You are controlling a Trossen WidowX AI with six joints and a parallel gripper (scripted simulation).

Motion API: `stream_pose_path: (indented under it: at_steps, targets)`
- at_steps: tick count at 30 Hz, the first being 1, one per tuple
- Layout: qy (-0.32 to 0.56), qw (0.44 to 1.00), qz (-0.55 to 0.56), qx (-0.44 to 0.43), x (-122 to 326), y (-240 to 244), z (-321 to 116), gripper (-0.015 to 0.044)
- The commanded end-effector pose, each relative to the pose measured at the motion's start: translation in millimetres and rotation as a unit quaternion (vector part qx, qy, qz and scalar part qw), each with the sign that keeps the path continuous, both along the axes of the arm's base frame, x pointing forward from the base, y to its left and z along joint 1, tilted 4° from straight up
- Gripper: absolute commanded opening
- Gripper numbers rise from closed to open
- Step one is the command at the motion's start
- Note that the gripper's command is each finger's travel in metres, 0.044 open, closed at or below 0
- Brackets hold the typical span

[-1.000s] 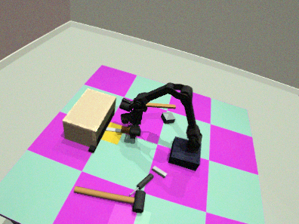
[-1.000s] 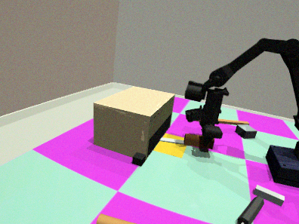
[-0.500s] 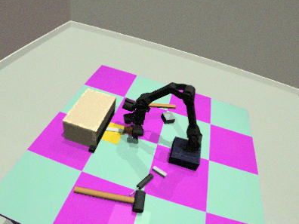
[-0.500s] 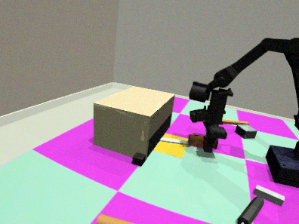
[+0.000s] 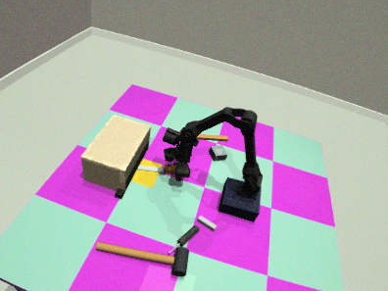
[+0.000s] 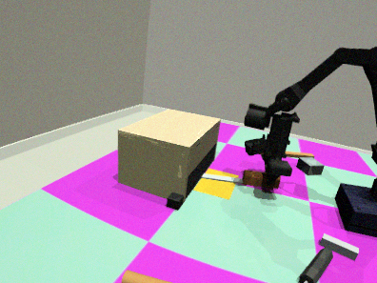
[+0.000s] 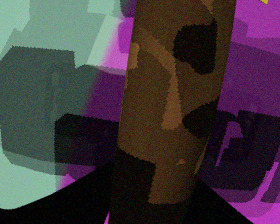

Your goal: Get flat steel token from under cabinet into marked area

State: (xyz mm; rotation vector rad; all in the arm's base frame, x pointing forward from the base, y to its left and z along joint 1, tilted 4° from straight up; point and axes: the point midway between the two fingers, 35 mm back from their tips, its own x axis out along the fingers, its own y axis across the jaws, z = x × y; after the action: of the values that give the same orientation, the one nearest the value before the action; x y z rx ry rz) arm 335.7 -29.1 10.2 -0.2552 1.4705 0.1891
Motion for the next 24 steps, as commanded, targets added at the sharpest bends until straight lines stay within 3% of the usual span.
stream_pose_path:
  at_steps: [1, 24]
  targets:
    - [0.001, 1.0, 0.003, 0.0, -6, -2, -1, 0.0]
    - [0.002, 1.0, 0.003, 0.0, -32, -11, -4, 0.0]
